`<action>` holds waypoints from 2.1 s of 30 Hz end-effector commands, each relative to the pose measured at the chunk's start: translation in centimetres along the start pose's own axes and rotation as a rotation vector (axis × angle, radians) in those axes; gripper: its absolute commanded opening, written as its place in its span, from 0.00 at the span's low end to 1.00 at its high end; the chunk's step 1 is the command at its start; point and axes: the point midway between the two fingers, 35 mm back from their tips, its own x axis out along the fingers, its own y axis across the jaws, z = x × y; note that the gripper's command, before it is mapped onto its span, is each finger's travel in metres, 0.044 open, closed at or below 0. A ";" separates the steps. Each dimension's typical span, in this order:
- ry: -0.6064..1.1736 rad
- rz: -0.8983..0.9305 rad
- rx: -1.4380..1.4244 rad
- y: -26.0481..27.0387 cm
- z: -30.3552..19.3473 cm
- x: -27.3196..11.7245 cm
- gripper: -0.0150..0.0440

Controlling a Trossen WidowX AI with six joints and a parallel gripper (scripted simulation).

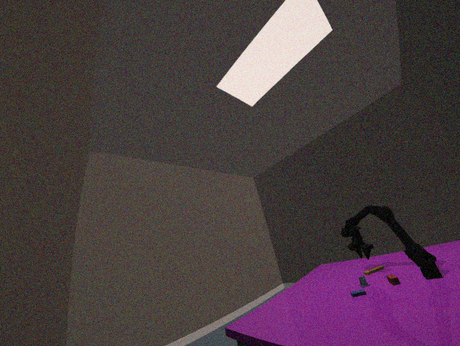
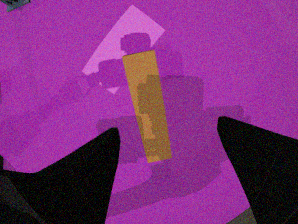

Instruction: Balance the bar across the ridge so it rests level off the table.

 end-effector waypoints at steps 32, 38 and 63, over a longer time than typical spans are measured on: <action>-0.026 0.084 -0.075 1.3 0.5 7.2 0.79; -0.026 0.084 -0.075 1.4 0.5 8.1 0.79; -0.021 0.082 -0.070 1.3 0.4 8.4 0.57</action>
